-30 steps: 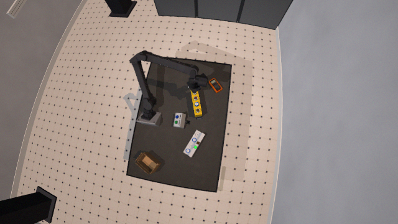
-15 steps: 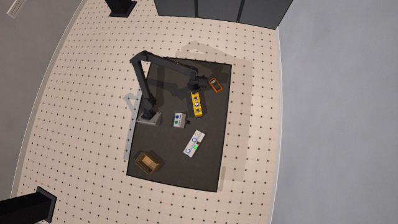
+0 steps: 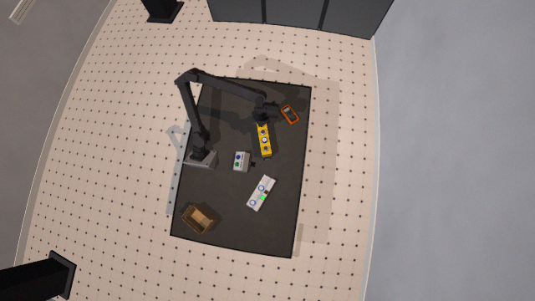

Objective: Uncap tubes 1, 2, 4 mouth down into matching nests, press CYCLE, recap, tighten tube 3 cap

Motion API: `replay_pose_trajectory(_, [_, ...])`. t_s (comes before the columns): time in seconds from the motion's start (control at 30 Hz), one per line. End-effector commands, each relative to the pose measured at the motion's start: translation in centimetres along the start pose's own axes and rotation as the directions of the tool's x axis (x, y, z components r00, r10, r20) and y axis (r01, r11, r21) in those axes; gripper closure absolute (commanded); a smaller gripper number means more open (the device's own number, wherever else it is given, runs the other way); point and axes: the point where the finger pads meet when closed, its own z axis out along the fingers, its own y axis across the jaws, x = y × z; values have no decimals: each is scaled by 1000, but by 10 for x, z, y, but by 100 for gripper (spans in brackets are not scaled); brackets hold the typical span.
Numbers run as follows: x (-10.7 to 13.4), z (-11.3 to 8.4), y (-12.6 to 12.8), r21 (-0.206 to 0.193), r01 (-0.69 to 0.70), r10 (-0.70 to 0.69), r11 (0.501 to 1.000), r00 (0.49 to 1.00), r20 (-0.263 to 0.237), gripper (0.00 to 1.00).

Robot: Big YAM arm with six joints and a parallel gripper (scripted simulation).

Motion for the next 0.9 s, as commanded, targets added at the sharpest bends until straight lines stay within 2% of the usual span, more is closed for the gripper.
replay_pose_trajectory(0.0, [-11, -5, -3, 4, 19, -19, 1000, 1000, 4, 100])
replay_pose_trajectory(0.13, [-11, -11, -7, 11, 11, -11, 1000, 1000, 12, 100])
replay_pose_trajectory(0.87, [-2, -6, -9, 3, -5, 5, 1000, 1000, 2, 100])
